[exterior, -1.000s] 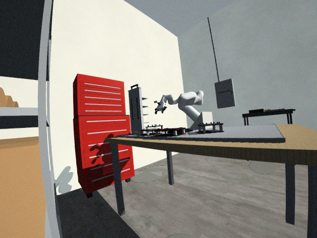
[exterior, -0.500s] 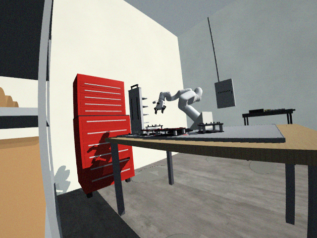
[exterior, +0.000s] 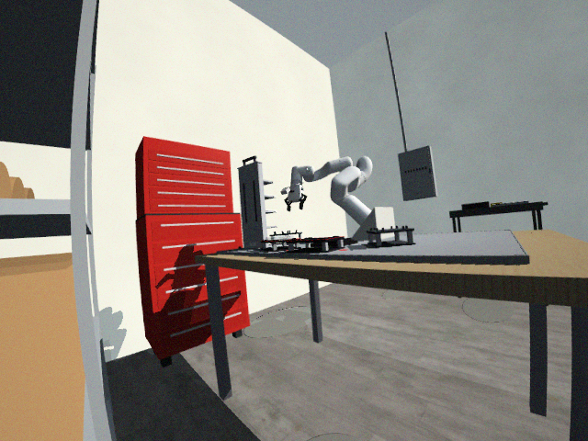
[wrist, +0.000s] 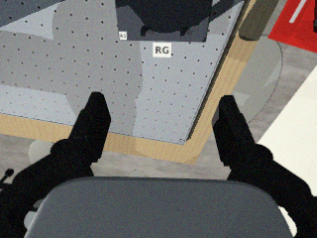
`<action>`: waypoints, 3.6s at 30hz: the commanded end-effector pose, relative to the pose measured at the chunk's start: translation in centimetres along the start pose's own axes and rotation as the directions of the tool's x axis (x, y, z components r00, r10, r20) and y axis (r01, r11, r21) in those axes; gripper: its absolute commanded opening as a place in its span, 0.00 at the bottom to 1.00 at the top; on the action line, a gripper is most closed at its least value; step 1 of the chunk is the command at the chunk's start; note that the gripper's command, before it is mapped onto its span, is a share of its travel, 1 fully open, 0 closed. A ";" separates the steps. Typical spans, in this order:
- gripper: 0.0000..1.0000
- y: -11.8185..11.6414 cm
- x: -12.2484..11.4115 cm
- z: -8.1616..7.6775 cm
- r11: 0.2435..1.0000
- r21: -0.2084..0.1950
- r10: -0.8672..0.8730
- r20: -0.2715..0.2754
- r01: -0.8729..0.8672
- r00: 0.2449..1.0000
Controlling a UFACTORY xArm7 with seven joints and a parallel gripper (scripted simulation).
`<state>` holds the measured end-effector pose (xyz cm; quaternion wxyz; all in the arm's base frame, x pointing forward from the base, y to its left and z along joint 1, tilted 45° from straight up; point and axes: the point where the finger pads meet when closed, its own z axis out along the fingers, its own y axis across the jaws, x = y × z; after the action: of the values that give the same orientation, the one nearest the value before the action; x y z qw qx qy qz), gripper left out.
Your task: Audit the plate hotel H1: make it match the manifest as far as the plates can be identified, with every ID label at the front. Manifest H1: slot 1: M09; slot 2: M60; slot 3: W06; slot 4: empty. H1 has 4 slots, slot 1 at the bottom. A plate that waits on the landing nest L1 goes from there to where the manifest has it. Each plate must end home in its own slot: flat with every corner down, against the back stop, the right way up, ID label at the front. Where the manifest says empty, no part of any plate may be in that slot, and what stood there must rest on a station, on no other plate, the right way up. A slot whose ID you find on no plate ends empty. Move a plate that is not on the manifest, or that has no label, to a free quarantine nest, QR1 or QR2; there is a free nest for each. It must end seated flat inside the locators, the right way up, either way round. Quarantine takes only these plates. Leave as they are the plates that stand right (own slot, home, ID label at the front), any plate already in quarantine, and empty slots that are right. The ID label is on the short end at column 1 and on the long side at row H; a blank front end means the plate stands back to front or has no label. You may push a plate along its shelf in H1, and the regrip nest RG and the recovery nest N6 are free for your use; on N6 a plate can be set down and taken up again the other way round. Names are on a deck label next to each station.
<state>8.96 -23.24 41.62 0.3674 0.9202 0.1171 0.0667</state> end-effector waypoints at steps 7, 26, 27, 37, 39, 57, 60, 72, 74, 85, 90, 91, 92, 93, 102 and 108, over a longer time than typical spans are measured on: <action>1.00 0.1 0.0 -0.1 1.000 -0.002 0.001 0.147 -0.001 0.989; 1.00 0.1 0.0 -0.1 1.000 -0.002 0.002 0.248 -0.001 0.969; 1.00 0.1 0.1 -0.5 1.000 -0.002 0.001 0.249 -0.001 0.969; 1.00 0.1 0.8 -3.0 1.000 -0.002 0.001 0.249 -0.001 0.969; 1.00 0.1 0.9 -3.7 1.000 -0.002 0.001 0.249 -0.001 0.969; 1.00 0.1 2.3 -8.8 1.000 -0.002 0.001 0.249 -0.001 0.969; 1.00 0.1 2.5 -9.8 1.000 -0.002 0.001 0.249 -0.001 0.969; 1.00 0.1 3.4 -13.0 1.000 -0.002 0.001 0.248 -0.001 0.969; 1.00 0.1 3.5 -13.7 1.000 -0.002 0.001 0.248 -0.001 0.969; 1.00 0.1 4.4 -17.2 1.000 -0.002 0.001 0.248 -0.001 0.969; 1.00 0.1 4.7 -18.2 1.000 -0.002 0.001 0.248 -0.001 0.969; 1.00 0.1 4.8 -18.5 1.000 -0.002 0.001 0.248 -0.001 0.969; 1.00 0.1 4.9 -18.8 1.000 -0.002 0.001 0.248 -0.001 0.969; 1.00 0.1 4.9 -19.2 1.000 -0.002 0.001 0.248 -0.001 0.969; 1.00 0.0 5.7 -22.1 1.000 -0.002 0.001 0.248 -0.001 0.969; 1.00 0.0 6.0 -23.3 1.000 -0.002 0.001 0.248 -0.001 0.969</action>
<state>9.83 -7.04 57.88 0.3792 0.9214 0.0698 -0.0490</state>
